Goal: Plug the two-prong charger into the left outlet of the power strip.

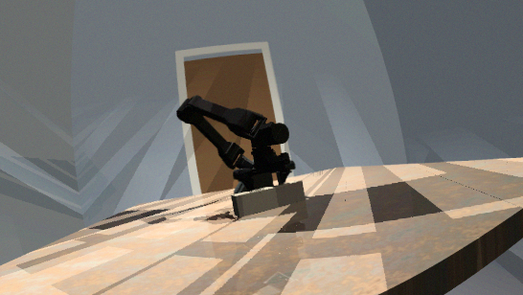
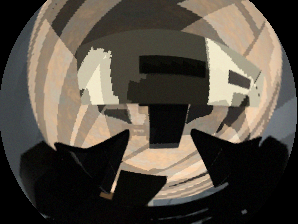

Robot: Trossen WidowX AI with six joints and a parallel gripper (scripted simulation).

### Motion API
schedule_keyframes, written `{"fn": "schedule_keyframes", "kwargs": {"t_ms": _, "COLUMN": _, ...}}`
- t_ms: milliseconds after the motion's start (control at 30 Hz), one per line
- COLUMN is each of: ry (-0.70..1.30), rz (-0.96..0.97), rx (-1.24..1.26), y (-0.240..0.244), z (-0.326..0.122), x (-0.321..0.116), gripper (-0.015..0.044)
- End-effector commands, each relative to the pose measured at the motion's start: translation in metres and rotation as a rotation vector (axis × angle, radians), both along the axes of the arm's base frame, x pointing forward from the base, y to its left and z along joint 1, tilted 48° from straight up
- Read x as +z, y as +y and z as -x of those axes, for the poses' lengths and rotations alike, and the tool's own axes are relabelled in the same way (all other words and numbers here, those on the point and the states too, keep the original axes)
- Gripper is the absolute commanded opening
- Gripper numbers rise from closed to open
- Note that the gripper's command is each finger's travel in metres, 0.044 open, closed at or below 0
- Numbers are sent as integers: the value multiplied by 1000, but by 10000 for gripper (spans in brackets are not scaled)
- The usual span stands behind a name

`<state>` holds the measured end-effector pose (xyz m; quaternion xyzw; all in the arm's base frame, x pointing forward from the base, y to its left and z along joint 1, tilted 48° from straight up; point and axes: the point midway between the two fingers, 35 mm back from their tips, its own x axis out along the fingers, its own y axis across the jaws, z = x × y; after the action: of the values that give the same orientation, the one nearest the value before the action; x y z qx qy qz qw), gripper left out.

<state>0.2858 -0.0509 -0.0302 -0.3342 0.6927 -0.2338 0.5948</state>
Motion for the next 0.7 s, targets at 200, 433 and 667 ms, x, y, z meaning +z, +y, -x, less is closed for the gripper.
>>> {"fn": "schedule_keyframes", "kwargs": {"t_ms": 200, "ry": -2, "rz": 2, "rx": -1, "y": -1, "z": 11, "x": 2, "gripper": 440}}
{"fn": "schedule_keyframes", "kwargs": {"t_ms": 433, "ry": -1, "rz": 2, "rx": -1, "y": -2, "z": 19, "x": 3, "gripper": 440}}
{"fn": "schedule_keyframes", "kwargs": {"t_ms": 667, "ry": -1, "rz": 2, "rx": -1, "y": -3, "z": 27, "x": 3, "gripper": 440}}
